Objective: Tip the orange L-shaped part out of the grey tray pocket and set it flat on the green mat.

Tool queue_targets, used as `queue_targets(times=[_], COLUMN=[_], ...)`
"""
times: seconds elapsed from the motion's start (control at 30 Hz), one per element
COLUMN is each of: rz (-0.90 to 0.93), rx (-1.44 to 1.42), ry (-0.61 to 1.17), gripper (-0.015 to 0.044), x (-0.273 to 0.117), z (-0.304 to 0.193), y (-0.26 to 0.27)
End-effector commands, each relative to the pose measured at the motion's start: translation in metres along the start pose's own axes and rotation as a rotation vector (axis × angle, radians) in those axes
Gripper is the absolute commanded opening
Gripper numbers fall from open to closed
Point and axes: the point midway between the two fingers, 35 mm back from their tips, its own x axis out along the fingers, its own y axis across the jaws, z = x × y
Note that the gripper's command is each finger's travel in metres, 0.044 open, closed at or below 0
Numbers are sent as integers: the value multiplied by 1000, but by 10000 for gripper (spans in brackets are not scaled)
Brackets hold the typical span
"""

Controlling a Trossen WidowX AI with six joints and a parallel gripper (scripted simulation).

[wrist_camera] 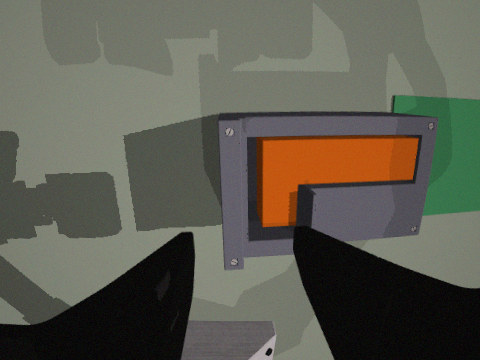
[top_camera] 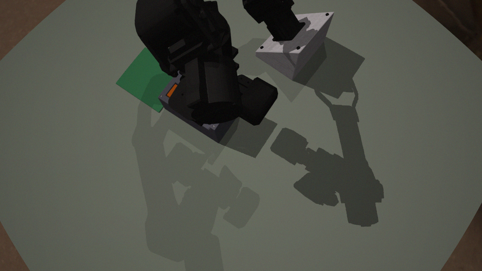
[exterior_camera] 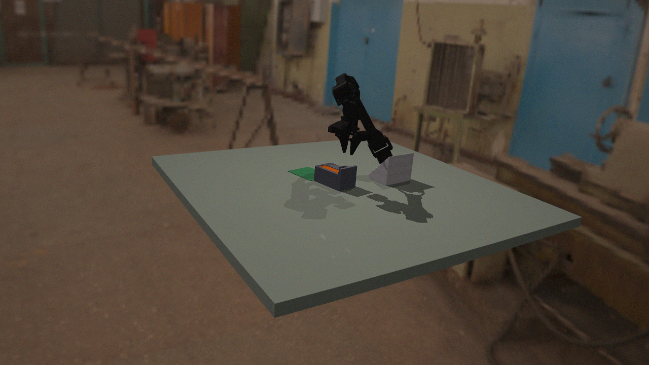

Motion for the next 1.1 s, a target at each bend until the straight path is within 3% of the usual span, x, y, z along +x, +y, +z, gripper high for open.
queue_targets(times=[0.0, 0.17, 1.07], rz=[-12, -15, -17], rx=[-4, -3, -3], ry=[6, 5, 5], gripper=[180, 180, 180], x=[19, 70, 105], z=[1, -1, -2], y=[0, -2, -3])
